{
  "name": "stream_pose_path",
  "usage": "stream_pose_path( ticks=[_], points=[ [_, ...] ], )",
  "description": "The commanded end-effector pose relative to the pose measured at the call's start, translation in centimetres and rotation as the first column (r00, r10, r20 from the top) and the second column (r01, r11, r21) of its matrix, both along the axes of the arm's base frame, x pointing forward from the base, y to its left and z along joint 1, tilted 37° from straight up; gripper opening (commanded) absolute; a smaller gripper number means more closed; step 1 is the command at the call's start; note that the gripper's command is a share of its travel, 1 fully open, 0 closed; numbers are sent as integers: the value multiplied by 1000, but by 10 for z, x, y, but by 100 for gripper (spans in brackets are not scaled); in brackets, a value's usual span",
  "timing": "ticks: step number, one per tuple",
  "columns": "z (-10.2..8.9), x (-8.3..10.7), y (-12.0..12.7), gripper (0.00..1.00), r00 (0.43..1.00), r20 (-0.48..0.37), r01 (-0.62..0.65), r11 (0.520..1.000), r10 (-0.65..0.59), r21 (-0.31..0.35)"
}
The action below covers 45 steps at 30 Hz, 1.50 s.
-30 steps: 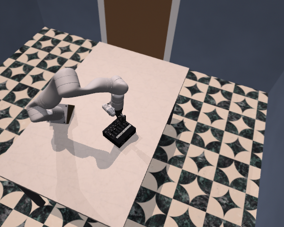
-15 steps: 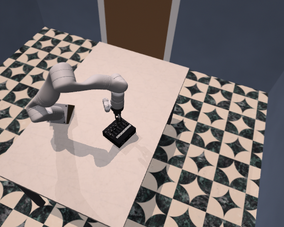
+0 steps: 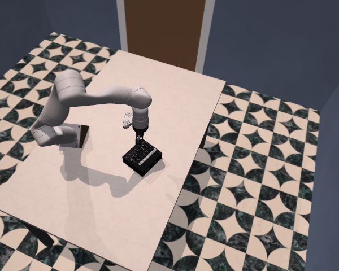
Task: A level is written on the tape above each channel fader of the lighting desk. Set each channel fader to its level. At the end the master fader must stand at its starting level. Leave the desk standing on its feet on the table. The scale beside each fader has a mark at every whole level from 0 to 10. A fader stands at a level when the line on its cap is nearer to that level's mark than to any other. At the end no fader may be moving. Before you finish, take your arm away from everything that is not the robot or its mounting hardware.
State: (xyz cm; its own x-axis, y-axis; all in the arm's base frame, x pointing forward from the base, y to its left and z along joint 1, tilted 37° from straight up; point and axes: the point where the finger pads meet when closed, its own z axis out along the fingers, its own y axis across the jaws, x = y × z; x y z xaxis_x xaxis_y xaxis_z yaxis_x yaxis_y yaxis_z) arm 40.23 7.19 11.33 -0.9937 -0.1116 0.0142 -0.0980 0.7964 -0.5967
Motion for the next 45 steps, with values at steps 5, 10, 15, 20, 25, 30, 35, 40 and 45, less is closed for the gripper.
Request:
stream_pose_path(
  ticks=[5,10,15,20,25,30,35,40,45],
  points=[
    [5,2,6,100,997,60,52,999,-52,7],
    [8,3,7,100,987,113,113,993,-114,18],
    [10,4,8,100,976,149,154,988,-157,28],
    [11,5,8,100,970,168,175,984,-179,33],
    [12,5,8,100,965,178,188,982,-191,37],
    [12,5,9,100,963,183,193,980,-197,39],
    [13,5,9,100,963,184,194,980,-198,39],
    [13,5,9,100,963,184,194,980,-198,39],
    [13,5,9,100,963,184,194,980,-198,39]
  ],
)
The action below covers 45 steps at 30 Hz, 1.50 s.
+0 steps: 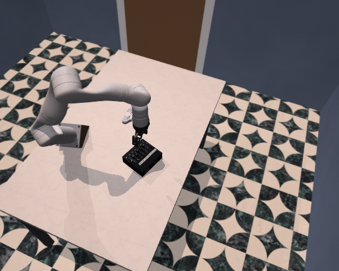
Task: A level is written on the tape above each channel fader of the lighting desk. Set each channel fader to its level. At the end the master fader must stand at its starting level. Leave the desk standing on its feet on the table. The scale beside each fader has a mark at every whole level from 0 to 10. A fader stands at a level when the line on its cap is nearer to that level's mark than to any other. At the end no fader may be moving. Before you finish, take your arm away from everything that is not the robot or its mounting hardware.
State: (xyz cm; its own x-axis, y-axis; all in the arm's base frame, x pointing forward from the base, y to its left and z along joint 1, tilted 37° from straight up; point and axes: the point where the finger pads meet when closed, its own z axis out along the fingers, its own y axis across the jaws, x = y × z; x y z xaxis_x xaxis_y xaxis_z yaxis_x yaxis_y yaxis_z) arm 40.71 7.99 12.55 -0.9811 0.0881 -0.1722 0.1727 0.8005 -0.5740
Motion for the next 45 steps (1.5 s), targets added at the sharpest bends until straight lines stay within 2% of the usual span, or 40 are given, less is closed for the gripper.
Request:
stream_pose_path(
  ticks=[1,15,29,35,42,44,45],
  points=[
    [0,0,1,100,1000,1,-1,1000,1,1],
    [-1,-1,0,100,1000,-19,-24,1000,24,-2],
    [-8,-6,-2,100,983,-120,-138,990,136,-5],
    [-14,-10,-4,100,950,-209,-238,971,234,3],
    [-23,-17,-6,100,865,-336,-385,922,374,37],
    [-23,-17,-6,100,865,-336,-385,922,374,37],
    [-25,-18,-7,100,847,-355,-407,912,395,45]
  ],
)
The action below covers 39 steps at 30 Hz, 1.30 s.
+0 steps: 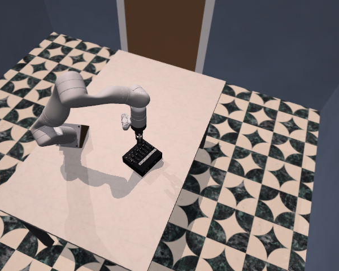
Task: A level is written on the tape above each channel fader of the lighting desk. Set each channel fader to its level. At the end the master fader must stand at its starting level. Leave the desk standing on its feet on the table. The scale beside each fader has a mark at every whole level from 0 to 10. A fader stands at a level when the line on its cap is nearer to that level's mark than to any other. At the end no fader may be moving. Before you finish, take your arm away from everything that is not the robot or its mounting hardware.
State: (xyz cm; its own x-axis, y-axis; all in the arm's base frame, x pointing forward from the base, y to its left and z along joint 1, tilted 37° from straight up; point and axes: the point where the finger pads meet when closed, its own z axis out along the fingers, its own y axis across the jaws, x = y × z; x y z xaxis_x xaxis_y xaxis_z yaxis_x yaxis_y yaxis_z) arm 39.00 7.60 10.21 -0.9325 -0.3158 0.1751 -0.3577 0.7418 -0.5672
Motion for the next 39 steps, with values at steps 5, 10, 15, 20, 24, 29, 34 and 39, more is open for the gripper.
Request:
stream_pose_path(
  ticks=[5,10,15,20,24,29,34,39],
  points=[
    [-9,-6,-4,100,980,-134,-148,989,147,6],
    [-16,-13,-6,100,921,-256,-294,955,293,35],
    [-23,-18,-7,100,843,-350,-410,909,409,76],
    [-29,-24,-8,100,737,-433,-518,845,519,132],
    [-34,-29,-8,100,607,-501,-611,765,617,202],
    [-41,-36,-8,100,421,-559,-700,648,714,300],
    [-45,-39,-8,100,302,-579,-737,570,758,362],
    [-50,-45,-7,100,104,-587,-771,438,803,463]
  ],
)
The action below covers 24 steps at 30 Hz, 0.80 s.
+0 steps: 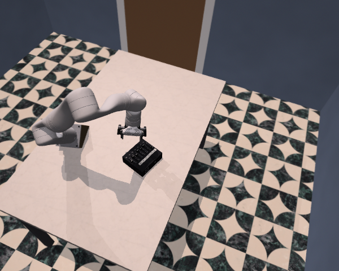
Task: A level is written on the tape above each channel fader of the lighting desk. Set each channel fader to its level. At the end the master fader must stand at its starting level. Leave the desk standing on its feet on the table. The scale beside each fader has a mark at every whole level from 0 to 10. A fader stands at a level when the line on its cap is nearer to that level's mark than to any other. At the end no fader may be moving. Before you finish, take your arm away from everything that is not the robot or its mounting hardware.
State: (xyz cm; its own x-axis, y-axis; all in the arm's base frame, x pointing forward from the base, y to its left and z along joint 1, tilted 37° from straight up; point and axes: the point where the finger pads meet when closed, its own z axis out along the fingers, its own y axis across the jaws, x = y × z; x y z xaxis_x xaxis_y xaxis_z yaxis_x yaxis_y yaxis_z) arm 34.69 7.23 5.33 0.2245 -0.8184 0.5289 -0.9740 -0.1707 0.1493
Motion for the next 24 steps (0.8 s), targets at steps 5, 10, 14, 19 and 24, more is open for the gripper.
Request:
stream_pose_path(
  ticks=[5,10,14,19,24],
  points=[
    [-6,-7,-3,100,976,-132,-170,985,174,38],
    [-9,-11,-2,100,938,-200,-274,959,283,72],
    [-11,-13,-1,100,903,-241,-341,935,355,99],
    [-14,-16,0,100,840,-295,-432,891,455,143],
    [-16,-19,1,100,781,-331,-498,848,530,182]
  ],
)
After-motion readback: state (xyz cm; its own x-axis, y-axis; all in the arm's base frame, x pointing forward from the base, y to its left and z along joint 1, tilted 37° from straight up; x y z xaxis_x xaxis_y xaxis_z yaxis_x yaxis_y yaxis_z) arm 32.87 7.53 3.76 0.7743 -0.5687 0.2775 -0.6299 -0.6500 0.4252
